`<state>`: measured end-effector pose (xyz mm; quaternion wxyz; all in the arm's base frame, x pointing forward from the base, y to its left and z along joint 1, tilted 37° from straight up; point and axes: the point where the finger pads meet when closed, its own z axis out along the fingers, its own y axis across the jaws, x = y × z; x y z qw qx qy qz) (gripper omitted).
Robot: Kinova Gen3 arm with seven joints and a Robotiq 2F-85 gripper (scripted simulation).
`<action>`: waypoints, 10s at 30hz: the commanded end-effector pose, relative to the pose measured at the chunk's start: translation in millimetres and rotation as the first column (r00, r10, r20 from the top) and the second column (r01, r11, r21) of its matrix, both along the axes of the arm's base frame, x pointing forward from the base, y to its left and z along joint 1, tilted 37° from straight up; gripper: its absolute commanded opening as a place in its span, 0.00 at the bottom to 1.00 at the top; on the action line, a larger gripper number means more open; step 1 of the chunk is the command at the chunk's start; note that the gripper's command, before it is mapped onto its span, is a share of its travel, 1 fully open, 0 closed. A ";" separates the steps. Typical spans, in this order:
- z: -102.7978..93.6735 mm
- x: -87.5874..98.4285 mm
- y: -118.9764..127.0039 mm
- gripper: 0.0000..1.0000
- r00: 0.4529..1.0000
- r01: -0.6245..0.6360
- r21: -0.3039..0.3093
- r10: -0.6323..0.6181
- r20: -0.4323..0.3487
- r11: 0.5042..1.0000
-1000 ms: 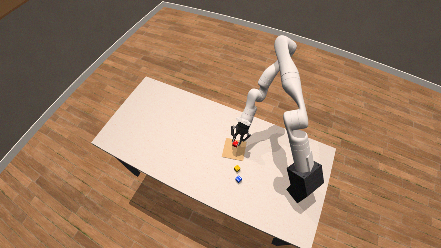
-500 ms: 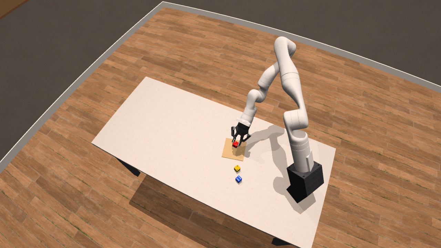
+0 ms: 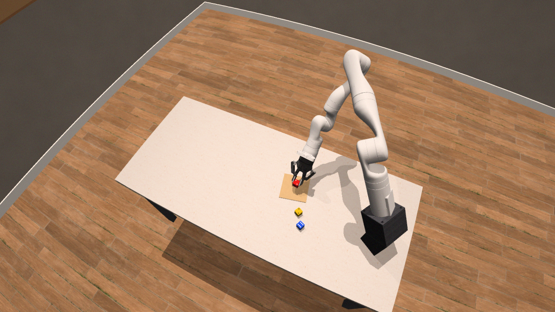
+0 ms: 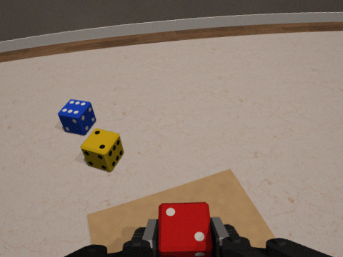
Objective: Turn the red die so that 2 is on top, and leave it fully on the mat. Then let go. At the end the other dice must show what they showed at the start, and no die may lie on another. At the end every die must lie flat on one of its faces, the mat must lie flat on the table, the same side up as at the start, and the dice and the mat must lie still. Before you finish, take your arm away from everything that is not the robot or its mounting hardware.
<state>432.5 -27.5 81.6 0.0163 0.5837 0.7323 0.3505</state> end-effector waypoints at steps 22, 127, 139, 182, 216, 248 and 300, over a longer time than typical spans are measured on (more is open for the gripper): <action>-25.1 17.5 -6.0 0.26 1.000 -0.010 -0.002 0.010 0.007 1.000; -30.9 21.4 -7.8 0.26 1.000 -0.010 -0.002 0.010 0.006 1.000; -30.9 21.4 -7.8 0.26 1.000 -0.010 -0.002 0.010 0.006 1.000; -30.9 21.3 -7.8 0.67 1.000 -0.010 -0.002 0.010 0.006 1.000; 23.6 -15.3 9.8 0.67 1.000 -0.010 -0.002 0.010 0.007 1.000; 19.4 -18.7 15.5 0.67 0.995 0.096 -0.180 -0.096 0.012 0.979; 13.3 -20.8 20.8 0.67 0.981 0.189 -0.334 -0.188 0.035 0.923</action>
